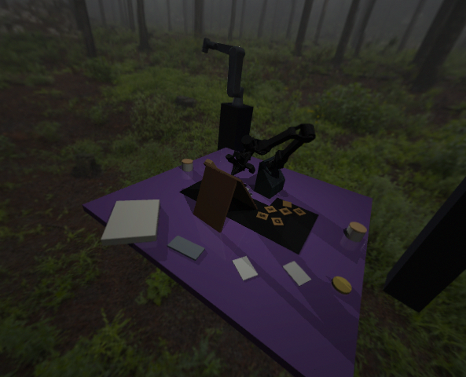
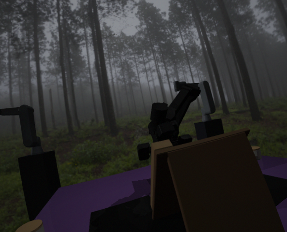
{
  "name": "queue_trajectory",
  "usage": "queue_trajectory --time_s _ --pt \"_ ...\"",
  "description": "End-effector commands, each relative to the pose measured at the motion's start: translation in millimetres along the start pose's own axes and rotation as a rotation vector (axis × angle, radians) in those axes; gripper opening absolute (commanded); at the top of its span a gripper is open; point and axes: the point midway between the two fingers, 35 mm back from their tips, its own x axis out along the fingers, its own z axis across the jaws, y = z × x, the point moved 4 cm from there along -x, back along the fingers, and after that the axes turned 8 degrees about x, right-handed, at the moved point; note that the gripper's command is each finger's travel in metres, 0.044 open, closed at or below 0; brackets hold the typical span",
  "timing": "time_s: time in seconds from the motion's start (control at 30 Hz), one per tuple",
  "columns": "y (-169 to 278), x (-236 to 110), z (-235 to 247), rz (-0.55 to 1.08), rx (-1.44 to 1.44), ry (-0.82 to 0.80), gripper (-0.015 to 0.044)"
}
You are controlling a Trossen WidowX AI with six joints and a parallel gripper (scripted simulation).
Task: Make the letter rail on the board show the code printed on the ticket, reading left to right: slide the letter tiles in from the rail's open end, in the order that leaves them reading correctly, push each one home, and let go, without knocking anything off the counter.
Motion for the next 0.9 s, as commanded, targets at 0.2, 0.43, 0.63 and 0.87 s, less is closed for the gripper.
queue_trajectory --time_s 0.2,0.43,0.63,0.87 --pt "-34 17 0 0.307 -0.004 0.115 0.0" --pt "-41 22 44 0.607 -0.026 0.073 0.0" --pt "-41 21 51 0.644 -0.029 0.064 0.0" --pt "-41 21 51 0.644 -0.029 0.064 0.0"
